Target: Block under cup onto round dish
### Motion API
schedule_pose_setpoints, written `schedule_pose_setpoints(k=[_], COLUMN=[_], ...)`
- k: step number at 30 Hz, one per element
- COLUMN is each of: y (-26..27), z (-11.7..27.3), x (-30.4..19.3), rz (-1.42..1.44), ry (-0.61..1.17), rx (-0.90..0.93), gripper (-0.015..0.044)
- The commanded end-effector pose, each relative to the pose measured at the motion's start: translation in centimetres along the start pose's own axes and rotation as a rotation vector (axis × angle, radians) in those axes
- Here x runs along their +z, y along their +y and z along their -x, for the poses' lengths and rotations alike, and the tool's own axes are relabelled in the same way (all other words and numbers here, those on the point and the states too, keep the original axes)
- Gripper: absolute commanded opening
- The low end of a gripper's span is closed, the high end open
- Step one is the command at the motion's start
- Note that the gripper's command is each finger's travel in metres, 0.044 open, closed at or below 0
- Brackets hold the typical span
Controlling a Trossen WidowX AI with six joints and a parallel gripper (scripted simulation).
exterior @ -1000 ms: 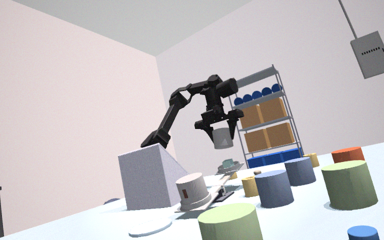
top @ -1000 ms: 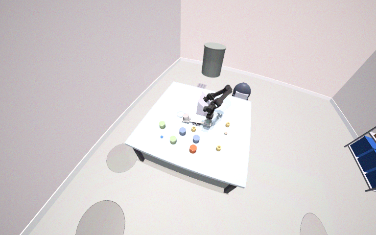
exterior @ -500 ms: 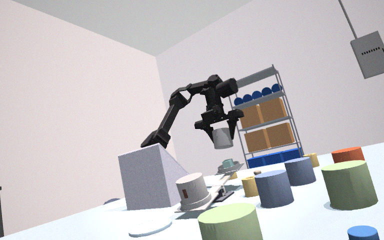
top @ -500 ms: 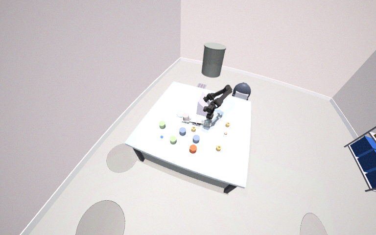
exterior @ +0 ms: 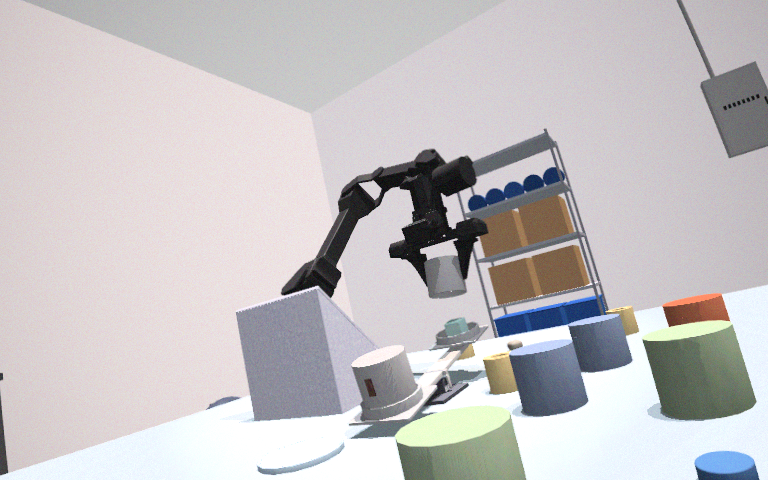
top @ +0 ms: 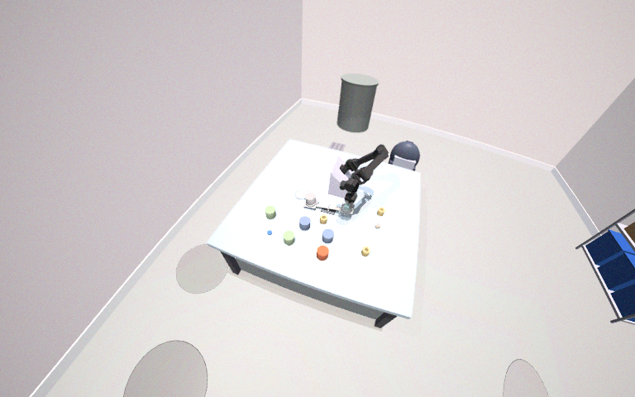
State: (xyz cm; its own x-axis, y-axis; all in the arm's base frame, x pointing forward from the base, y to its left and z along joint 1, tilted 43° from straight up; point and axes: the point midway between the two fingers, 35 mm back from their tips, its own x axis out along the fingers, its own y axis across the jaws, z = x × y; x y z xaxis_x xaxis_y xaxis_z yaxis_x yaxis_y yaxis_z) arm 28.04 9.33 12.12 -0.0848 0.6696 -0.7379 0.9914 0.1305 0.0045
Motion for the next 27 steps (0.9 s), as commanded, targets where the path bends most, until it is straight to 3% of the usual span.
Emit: schedule_pose_setpoints(k=[1,16,27], y=[0.0,0.0,-2.1], z=[0.0,-0.1,-5.0], x=[0.0,-0.1,-5.8], rz=[-0.002,-0.002,0.005], ry=[0.000,-0.001,-0.033], rx=[0.001,0.001,0.005], gripper=[0.0000,0.0000,0.0000])
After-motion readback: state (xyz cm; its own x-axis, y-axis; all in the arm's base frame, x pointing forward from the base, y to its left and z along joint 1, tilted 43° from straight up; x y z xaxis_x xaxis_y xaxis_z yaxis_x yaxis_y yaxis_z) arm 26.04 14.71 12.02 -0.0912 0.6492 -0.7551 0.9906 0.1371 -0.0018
